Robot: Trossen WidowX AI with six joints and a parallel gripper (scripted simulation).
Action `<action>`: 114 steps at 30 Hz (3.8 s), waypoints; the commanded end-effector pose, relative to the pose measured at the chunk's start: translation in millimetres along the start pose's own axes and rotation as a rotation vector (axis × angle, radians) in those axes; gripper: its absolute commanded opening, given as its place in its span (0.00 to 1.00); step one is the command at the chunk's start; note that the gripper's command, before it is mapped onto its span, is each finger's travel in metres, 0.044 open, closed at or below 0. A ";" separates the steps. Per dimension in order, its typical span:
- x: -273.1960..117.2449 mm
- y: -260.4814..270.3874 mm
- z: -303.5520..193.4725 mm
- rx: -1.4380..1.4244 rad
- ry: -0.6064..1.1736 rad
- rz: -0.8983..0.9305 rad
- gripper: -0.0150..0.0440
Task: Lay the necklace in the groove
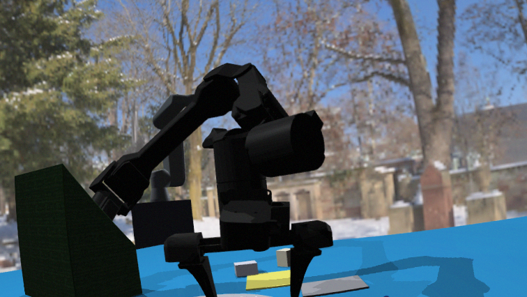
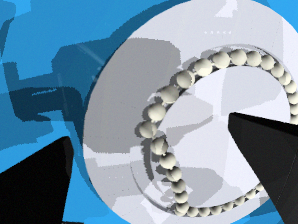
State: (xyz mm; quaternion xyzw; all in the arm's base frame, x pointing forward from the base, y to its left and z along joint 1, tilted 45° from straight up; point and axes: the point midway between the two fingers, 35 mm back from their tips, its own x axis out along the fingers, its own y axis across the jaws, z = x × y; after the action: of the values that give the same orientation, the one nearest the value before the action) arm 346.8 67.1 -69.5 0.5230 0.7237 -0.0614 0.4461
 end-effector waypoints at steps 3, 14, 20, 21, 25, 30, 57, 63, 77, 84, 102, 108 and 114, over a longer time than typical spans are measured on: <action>-12.8 -3.9 -24.4 -0.015 0.003 0.002 0.78; -31.5 -18.3 -69.0 -0.035 0.005 0.001 0.46; -20.1 -18.3 -69.1 -0.035 0.005 0.001 0.46; -16.6 -18.3 -69.2 -0.035 0.005 0.001 0.46; -23.7 -16.5 -66.3 -0.042 -0.003 0.000 0.46; -17.6 -16.7 -66.7 -0.041 -0.002 0.000 0.46; 6.4 -16.9 -68.5 -0.044 -0.001 0.000 0.25; 6.4 -16.9 -68.5 -0.044 -0.001 0.000 0.25; 6.4 -16.9 -68.5 -0.044 -0.001 0.000 0.25; 6.4 -16.9 -68.5 -0.044 -0.001 0.000 0.25; 0.7 -11.0 -72.0 -0.035 0.006 0.002 0.25; 0.6 -8.9 -72.7 -0.036 0.006 0.002 0.25; 0.9 -8.9 -72.7 -0.036 0.006 0.002 0.25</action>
State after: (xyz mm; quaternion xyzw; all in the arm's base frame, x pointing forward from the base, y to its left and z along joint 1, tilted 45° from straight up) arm 295.7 103.1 -31.9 0.5132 0.7263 -0.0478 0.4548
